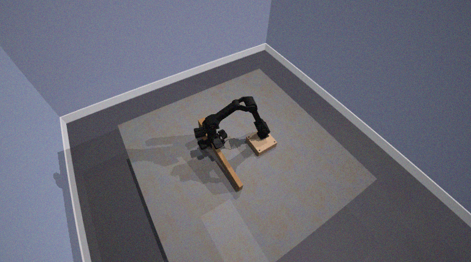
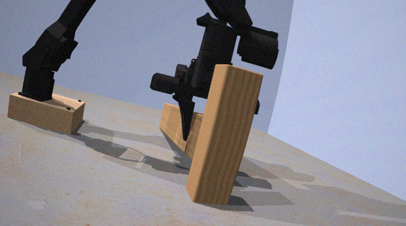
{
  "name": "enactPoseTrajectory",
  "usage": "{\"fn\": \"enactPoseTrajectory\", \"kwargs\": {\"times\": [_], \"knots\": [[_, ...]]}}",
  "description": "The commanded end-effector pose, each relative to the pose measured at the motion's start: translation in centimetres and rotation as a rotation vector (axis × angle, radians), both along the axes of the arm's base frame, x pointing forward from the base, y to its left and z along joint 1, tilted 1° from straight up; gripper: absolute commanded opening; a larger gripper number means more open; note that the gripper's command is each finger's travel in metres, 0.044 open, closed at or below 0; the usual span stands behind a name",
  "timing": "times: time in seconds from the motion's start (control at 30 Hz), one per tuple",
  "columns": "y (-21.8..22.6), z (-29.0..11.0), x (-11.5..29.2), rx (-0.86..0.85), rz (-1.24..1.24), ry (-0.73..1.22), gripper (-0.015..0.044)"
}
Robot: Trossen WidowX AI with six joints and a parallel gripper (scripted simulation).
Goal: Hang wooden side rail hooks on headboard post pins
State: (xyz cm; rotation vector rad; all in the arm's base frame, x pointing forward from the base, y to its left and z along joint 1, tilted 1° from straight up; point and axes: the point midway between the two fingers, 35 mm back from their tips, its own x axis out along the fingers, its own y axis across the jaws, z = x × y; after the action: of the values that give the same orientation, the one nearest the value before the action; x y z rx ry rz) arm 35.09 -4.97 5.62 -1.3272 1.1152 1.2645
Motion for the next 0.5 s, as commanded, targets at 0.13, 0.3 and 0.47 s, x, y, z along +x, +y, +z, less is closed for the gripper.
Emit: {"fn": "enactPoseTrajectory", "kwargs": {"times": [0.13, 0.3, 0.47], "knots": [[-0.17, 0.08, 0.09, -0.002, 0.003, -0.007, 0.0000], [-0.23, 0.02, 0.04, -0.002, 0.003, -0.007, 0.0000], [-0.29, 0.02, 0.00, -0.002, 0.003, -0.007, 0.0000]]}}
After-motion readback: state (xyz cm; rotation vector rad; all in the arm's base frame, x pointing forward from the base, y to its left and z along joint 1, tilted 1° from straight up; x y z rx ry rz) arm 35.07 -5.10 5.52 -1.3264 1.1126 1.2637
